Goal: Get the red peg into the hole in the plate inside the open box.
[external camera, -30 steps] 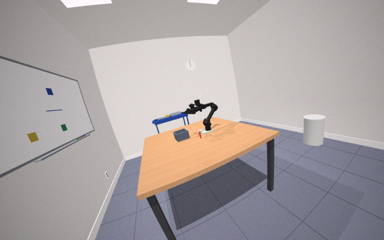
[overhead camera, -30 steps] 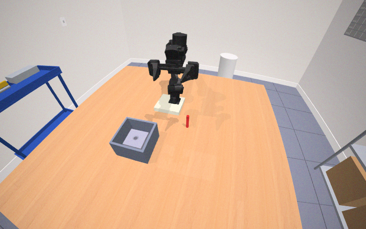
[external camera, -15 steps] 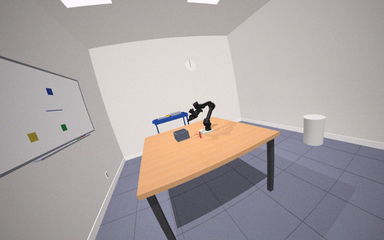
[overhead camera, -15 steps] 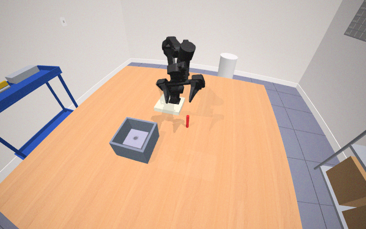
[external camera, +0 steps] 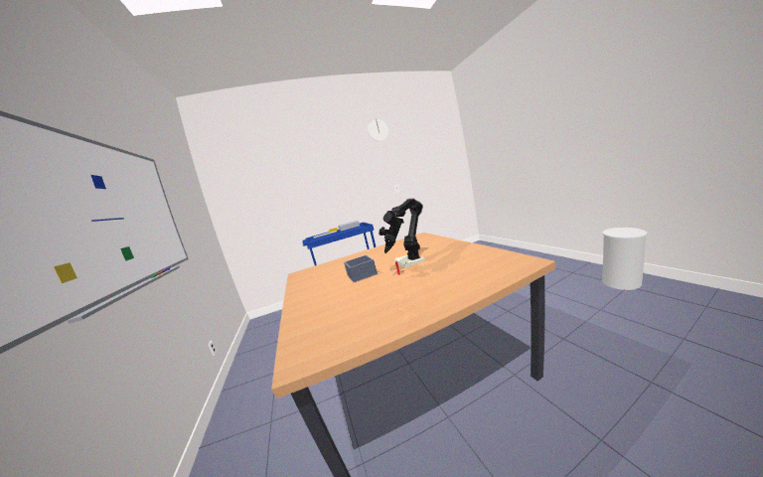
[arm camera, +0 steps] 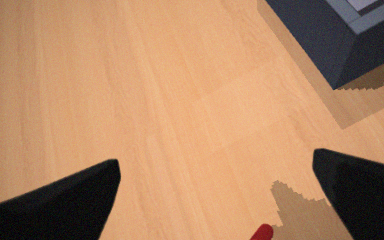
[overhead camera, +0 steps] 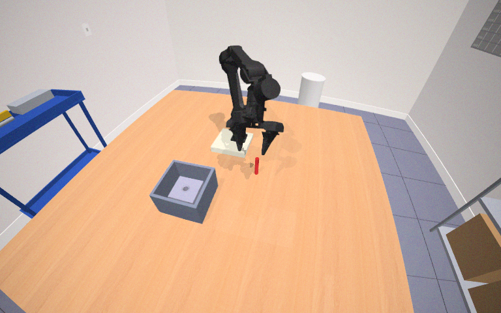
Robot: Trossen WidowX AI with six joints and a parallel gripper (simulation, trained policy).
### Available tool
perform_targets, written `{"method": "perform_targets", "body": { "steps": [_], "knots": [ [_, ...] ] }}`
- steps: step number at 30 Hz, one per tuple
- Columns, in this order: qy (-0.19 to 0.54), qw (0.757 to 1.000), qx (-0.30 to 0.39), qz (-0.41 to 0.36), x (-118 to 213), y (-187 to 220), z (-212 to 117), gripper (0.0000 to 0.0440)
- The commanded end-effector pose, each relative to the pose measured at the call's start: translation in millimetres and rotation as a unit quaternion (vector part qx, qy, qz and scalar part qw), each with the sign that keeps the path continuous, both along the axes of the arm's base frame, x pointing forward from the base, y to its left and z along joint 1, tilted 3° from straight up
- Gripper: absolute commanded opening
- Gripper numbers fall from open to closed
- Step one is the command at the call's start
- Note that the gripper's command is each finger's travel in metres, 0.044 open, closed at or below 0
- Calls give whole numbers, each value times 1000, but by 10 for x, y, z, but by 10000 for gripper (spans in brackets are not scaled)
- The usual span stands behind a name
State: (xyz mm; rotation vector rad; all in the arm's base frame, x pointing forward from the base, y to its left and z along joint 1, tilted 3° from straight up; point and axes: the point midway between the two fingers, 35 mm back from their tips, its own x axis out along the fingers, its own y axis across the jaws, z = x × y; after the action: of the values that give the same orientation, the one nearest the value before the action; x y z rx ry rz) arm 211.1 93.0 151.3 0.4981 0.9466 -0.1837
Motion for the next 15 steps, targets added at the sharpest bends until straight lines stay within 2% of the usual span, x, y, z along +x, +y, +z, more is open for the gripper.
{"method": "perform_targets", "body": {
  "steps": [1, 7, 15],
  "knots": [
    [60, 997, 6, -37, -104, 26, -170, 440],
    [123, 988, 8, -92, -188, 41, -405, 440],
    [164, 977, 16, -139, -238, 76, -698, 440]
  ]
}}
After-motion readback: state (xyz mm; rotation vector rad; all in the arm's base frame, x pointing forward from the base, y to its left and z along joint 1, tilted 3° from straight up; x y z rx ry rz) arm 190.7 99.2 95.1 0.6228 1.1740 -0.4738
